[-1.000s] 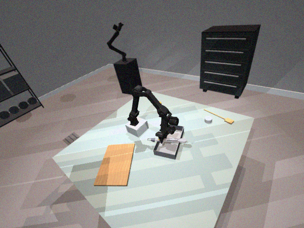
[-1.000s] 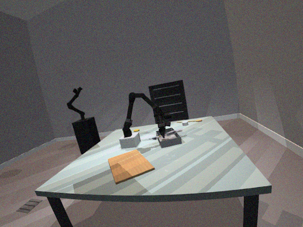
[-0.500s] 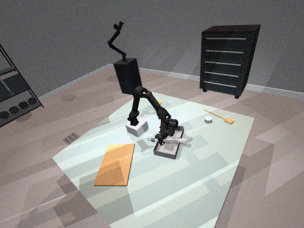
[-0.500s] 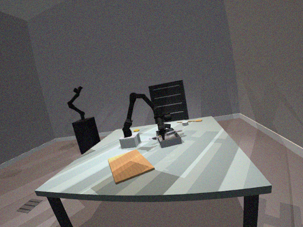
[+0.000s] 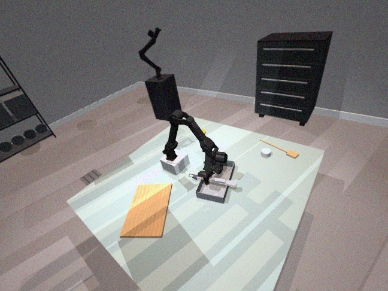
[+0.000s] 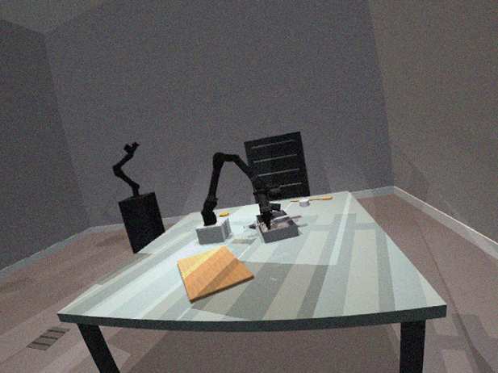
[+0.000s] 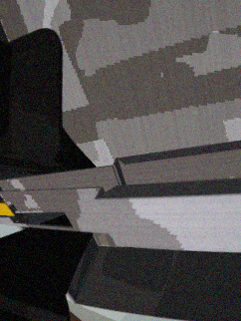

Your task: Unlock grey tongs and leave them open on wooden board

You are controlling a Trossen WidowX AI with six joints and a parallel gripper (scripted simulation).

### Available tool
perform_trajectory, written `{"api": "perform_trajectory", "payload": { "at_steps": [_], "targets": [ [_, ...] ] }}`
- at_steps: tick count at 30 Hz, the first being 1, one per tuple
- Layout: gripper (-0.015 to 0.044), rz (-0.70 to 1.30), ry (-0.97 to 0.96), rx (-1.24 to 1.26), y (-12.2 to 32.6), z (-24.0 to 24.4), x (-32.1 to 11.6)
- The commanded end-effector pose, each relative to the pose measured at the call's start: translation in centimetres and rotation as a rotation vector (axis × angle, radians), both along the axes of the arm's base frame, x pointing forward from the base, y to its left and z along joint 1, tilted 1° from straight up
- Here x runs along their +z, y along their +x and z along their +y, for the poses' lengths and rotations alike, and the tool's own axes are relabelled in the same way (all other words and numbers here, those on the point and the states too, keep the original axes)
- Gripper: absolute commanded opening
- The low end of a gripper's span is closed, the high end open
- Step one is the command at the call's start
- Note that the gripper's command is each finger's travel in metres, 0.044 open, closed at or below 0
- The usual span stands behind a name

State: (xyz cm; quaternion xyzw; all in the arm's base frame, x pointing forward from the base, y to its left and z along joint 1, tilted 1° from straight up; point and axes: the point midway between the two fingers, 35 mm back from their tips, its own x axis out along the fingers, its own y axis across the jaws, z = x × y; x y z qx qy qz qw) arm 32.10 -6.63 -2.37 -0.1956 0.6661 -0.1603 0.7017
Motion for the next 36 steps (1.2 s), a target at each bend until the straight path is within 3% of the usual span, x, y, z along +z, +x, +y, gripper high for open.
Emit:
{"api": "perform_trajectory", "payload": {
  "at_steps": [1, 6, 13, 20, 36],
  "targets": [
    [0.0068, -0.001, 0.001, 0.0, 0.0, 0.0, 0.0],
    [0.0035, -0.001, 0.001, 0.0, 0.0, 0.0, 0.0],
    [-0.0149, 0.0, 0.0, 0.0, 0.1, 0.0, 0.9],
    [-0.015, 0.013, -0.003, 0.005, -0.1, -0.1, 7.7],
    [-0.015, 0.046, 0.062, 0.034, -0.3, -0.1, 7.4]
  ]
}}
